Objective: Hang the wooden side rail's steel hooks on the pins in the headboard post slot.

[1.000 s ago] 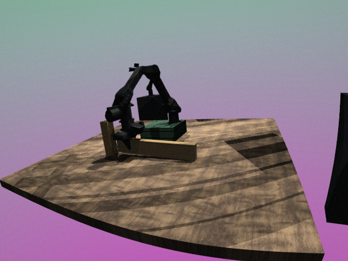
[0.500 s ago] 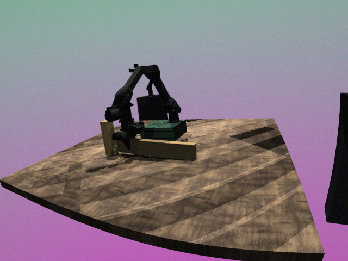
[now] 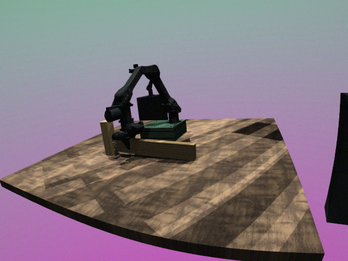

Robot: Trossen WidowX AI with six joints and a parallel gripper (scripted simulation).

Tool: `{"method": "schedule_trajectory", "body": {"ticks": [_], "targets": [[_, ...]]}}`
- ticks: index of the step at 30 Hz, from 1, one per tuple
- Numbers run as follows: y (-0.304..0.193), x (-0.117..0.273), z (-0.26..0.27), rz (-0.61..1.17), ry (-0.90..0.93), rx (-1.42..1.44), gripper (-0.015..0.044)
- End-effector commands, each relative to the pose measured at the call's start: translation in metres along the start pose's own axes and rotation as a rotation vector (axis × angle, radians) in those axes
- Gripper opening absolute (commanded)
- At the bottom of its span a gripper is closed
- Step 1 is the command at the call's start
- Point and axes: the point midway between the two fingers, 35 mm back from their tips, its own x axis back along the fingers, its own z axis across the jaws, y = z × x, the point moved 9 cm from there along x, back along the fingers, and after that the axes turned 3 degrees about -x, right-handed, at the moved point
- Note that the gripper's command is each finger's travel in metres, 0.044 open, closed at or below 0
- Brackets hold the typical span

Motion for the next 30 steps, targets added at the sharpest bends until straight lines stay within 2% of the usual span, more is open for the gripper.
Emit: {"method": "schedule_trajectory", "body": {"ticks": [1,30], "targets": [[-0.002,0.0013,-0.0004,0.004,-0.007,-0.001,0.0],[-0.0044,0.0028,-0.0011,0.004,-0.007,-0.001,0.0]]}}
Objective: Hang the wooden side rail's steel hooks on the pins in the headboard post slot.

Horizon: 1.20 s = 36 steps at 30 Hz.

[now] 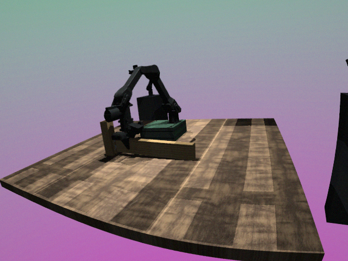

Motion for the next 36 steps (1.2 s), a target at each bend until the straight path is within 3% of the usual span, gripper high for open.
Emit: {"method": "schedule_trajectory", "body": {"ticks": [1,36], "targets": [[-0.0014,0.0027,-0.0018,0.004,-0.007,0.002,0.0],[-0.0053,0.0013,-0.0005,0.005,-0.007,0.002,0.0]]}}
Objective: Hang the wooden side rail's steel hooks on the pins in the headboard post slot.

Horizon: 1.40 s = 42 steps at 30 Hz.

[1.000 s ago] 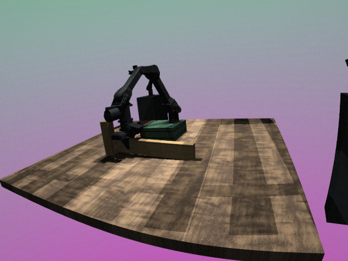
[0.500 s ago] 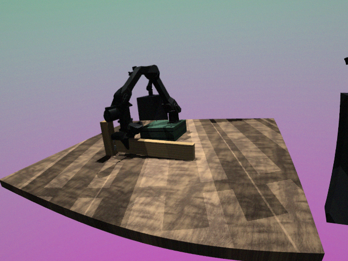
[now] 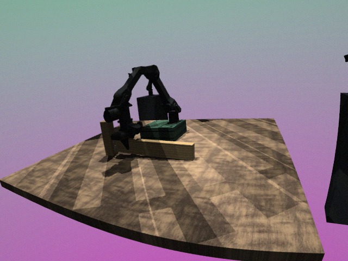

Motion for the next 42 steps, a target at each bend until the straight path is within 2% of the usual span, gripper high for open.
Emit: {"method": "schedule_trajectory", "body": {"ticks": [1,42], "targets": [[-0.0018,0.0022,-0.0003,0.006,-0.005,0.001,0.0],[-0.0056,0.0021,-0.0013,0.006,-0.006,0.001,0.0]]}}
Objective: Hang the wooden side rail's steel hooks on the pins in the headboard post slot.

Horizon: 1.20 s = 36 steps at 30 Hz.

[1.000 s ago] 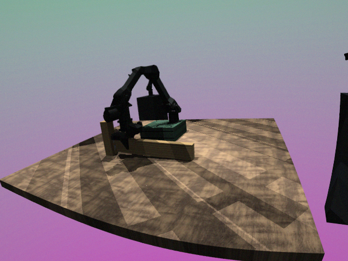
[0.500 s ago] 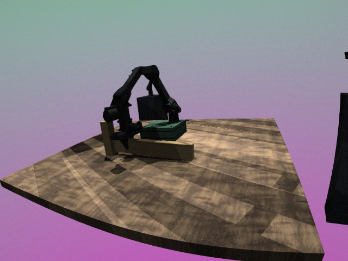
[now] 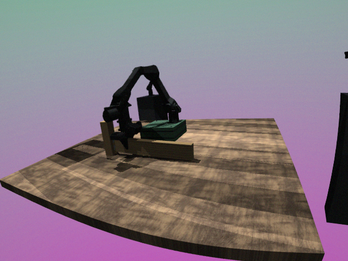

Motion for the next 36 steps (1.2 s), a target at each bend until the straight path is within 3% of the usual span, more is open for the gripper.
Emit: {"method": "schedule_trajectory", "body": {"ticks": [1,36], "targets": [[-0.0019,0.001,-0.0001,0.004,-0.006,-0.001,0.0],[-0.005,0.0019,-0.002,0.004,-0.006,-0.001,0.0]]}}
